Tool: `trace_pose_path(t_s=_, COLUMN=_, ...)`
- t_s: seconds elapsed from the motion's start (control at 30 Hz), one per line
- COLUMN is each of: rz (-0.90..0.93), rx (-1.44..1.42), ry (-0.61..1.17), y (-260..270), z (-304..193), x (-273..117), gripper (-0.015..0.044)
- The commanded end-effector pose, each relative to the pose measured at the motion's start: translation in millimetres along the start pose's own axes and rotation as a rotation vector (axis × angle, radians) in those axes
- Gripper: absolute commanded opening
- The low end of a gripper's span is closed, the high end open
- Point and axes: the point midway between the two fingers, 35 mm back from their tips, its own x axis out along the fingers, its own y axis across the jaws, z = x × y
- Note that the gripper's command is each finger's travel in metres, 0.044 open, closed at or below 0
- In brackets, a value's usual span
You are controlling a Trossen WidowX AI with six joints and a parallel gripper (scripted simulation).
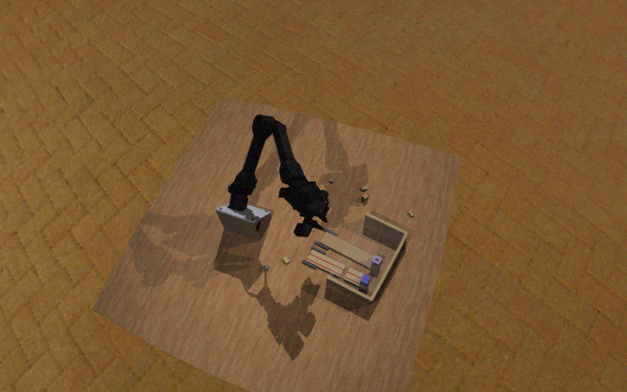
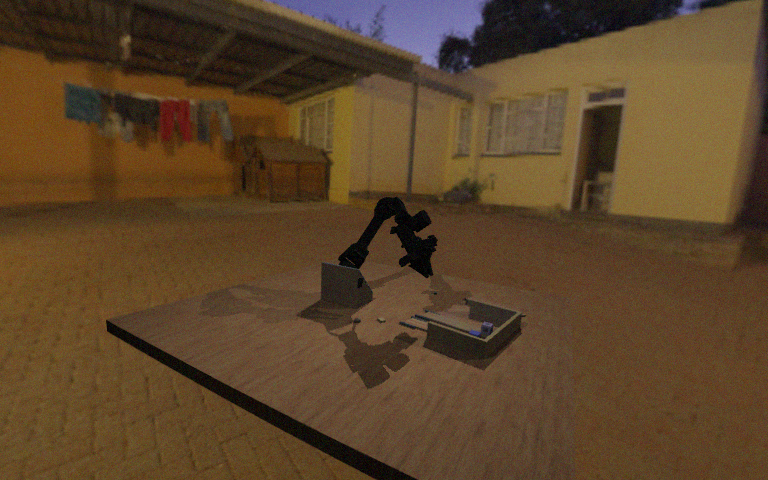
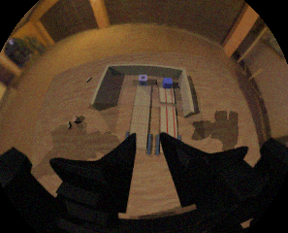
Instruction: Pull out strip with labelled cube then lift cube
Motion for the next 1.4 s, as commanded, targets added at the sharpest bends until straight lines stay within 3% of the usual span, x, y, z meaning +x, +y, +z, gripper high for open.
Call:
trace_pose_path(t_s=0.0, rz=-0.036, rx=0.047, ry=0.264, y=5.7, z=-5.2, x=37.4, gripper=0.0033)
trace_pose_path(t_s=0.07, rz=-0.048, rx=0.065, ry=0.362, y=9.5, z=-9.8, x=48.2, gripper=0.0)
trace_pose_path(t_s=0.3, rz=-0.077, rx=0.103, ry=0.636, y=23.5, z=-25.9, x=73.0, gripper=0.0)
trace_pose_path(t_s=1.37, rz=-0.078, rx=0.103, ry=0.64, y=21.5, z=-41.9, x=101.4, gripper=0.0)
